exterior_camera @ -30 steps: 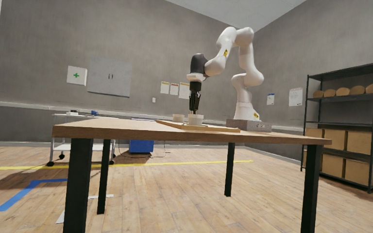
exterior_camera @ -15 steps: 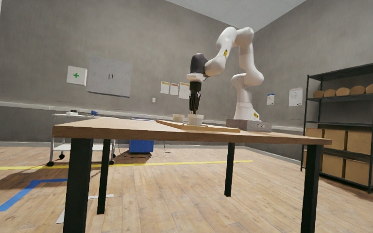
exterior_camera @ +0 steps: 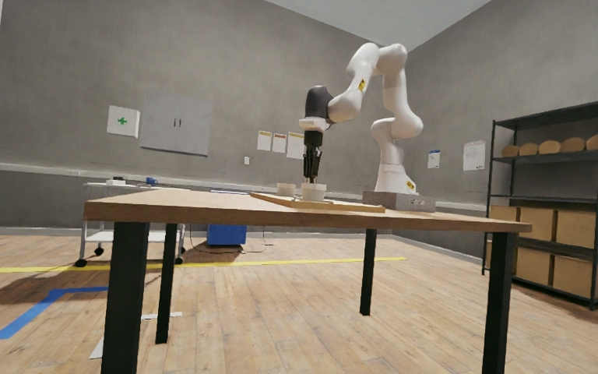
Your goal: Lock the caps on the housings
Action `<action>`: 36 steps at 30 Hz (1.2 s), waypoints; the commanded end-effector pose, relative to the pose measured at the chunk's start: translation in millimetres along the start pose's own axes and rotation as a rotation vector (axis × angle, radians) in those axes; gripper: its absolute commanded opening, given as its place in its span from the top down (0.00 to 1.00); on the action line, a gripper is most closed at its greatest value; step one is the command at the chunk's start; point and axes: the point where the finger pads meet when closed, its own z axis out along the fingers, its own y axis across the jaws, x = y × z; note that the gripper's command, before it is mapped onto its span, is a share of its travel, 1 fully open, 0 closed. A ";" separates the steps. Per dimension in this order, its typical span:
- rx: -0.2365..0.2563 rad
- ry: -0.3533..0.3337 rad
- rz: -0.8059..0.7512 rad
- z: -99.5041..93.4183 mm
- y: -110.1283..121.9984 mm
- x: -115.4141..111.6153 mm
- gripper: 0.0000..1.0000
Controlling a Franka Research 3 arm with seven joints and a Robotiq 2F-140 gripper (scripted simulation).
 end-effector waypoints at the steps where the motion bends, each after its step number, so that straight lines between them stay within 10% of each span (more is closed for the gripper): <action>1: 0.001 0.002 -0.001 0.8 -0.1 1.2 0.90; 19: 0.001 0.002 -0.001 0.8 -0.1 1.2 0.90; 20: 0.001 0.002 -0.001 0.8 -0.1 1.2 0.64; 36: 0.001 0.002 -0.001 0.8 -0.1 1.2 0.64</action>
